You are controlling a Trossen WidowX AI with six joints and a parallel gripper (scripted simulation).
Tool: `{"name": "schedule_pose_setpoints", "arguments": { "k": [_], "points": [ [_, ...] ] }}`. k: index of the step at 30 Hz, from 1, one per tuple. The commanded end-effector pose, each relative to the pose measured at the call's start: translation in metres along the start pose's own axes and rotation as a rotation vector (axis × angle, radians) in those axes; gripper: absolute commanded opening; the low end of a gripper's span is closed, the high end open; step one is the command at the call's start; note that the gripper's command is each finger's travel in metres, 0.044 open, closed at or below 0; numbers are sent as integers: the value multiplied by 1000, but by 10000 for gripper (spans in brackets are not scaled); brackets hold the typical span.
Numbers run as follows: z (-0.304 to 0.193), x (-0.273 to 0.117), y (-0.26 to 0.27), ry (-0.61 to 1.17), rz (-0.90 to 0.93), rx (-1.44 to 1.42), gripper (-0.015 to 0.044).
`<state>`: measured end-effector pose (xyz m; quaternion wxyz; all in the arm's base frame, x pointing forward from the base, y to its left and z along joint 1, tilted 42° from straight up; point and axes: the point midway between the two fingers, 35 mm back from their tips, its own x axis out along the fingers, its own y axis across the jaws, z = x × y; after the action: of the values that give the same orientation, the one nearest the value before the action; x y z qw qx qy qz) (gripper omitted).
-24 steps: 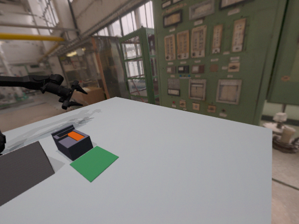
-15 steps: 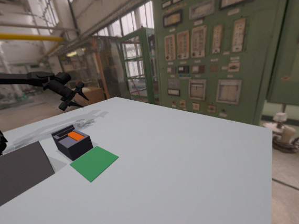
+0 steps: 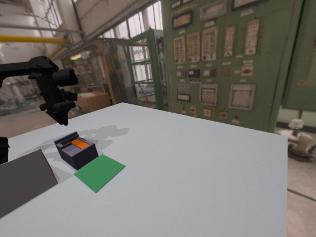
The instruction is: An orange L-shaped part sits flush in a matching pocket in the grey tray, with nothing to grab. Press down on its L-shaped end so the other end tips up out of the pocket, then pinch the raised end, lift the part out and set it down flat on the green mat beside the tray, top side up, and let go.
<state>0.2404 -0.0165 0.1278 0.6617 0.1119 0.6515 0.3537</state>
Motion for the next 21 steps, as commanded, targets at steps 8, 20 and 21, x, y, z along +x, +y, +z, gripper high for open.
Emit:
{"name": "schedule_pose_setpoints", "arguments": {
  "k": [8, 20, 21],
  "points": [
    [-1, 17, 5, -8, 53, 63, 180],
    [-2, 73, 10, -9, 56, 62, 180],
    [-2, 74, 10, -9, 56, 62, 180]
  ]
}}
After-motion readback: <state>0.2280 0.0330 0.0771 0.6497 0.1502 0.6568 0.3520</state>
